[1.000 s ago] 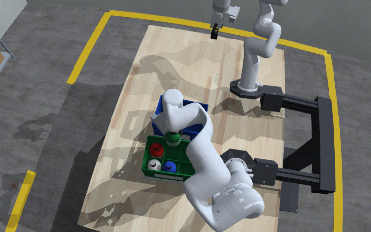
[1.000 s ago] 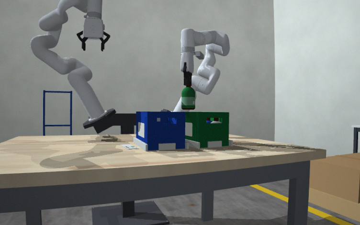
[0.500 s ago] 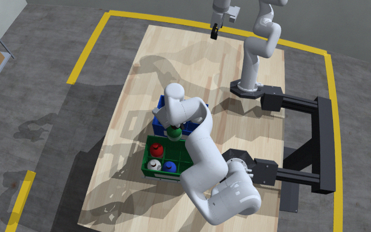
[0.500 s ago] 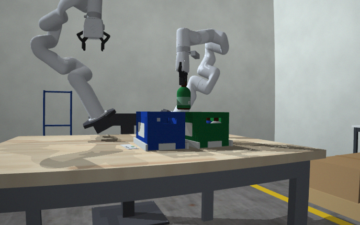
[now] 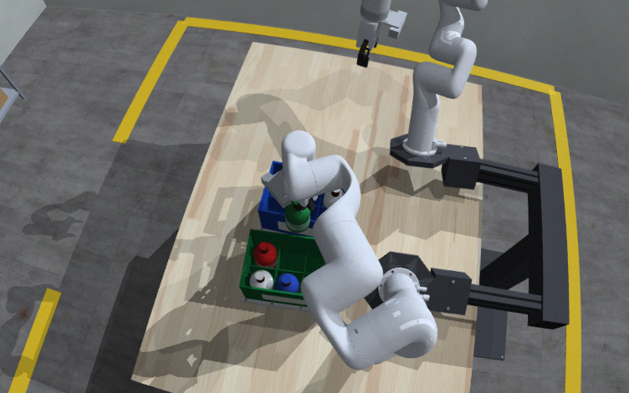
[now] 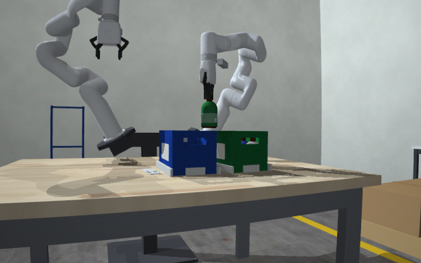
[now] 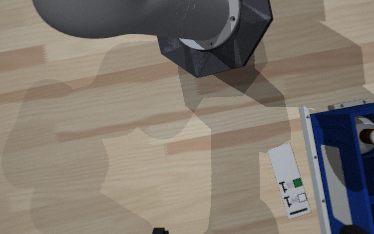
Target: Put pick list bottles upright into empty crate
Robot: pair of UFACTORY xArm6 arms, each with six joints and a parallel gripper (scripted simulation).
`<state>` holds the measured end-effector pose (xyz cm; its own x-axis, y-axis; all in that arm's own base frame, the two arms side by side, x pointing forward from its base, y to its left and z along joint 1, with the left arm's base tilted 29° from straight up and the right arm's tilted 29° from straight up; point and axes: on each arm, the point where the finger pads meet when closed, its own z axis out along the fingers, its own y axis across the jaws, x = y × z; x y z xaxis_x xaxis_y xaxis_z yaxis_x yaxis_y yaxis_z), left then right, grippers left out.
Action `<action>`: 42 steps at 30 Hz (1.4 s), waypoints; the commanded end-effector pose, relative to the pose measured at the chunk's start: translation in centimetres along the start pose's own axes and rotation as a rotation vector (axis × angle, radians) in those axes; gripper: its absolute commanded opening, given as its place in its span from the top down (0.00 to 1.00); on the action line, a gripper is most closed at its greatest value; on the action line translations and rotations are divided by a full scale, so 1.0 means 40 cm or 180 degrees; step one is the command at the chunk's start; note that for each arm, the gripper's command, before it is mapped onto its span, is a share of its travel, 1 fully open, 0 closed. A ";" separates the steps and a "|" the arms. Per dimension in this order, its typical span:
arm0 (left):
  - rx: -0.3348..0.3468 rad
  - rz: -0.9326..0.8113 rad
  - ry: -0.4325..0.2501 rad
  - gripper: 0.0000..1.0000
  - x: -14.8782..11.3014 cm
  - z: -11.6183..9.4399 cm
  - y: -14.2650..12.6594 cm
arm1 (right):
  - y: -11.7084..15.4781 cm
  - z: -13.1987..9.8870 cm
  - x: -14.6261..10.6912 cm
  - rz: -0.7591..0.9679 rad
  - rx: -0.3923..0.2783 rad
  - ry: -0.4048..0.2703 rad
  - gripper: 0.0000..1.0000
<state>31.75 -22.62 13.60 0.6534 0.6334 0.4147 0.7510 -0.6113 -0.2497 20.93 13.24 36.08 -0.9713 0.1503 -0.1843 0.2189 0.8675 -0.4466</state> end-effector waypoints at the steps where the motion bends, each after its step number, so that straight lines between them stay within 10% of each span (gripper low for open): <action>1: -0.0017 -0.0004 -0.0002 1.00 -0.013 -0.005 0.015 | 0.000 -0.002 -0.001 0.0002 -0.0007 -0.0003 0.00; 42: -0.0017 -0.0004 -0.0004 1.00 -0.156 -0.006 0.132 | 0.000 -0.002 -0.001 0.0002 -0.0007 -0.0003 0.00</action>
<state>31.57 -29.12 10.07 0.6532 0.6335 0.4147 0.7511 -0.6113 -0.2493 20.93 13.24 36.08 -0.9713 0.1503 -0.1843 0.2189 0.8675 -0.4466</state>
